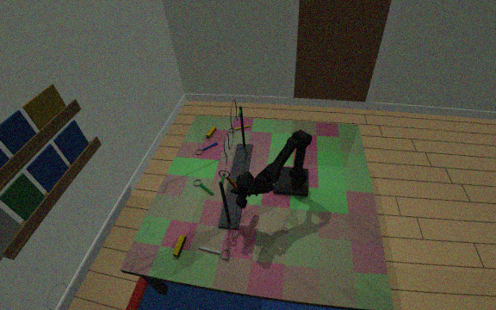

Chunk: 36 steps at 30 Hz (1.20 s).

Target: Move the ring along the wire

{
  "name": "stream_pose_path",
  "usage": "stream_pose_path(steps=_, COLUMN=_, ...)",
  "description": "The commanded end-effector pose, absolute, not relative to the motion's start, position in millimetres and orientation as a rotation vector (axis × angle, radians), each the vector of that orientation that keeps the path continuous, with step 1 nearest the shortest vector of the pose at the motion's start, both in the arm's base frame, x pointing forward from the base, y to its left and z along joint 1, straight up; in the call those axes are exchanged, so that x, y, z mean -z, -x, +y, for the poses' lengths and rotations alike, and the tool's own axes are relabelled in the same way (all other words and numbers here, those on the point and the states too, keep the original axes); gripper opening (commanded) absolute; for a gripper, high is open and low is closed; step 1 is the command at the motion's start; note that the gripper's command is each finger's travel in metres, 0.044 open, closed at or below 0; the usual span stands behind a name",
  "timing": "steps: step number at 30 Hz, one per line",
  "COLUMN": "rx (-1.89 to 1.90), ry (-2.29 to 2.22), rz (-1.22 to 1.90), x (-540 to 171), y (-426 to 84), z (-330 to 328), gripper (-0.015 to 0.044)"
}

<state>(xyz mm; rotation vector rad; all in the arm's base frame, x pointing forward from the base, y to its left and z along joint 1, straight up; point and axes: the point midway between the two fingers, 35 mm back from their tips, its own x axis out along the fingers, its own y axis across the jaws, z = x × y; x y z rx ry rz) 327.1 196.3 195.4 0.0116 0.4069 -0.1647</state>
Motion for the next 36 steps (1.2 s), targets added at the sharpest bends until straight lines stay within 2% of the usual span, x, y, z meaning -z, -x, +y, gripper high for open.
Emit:
stream_pose_path(steps=1, rx=0.169, ry=-0.011, rz=0.406, x=-195, y=-328, z=202, gripper=-0.015)
stream_pose_path(steps=36, rx=0.169, ry=-0.012, rz=0.405, x=-179, y=-329, z=212, gripper=-0.015)
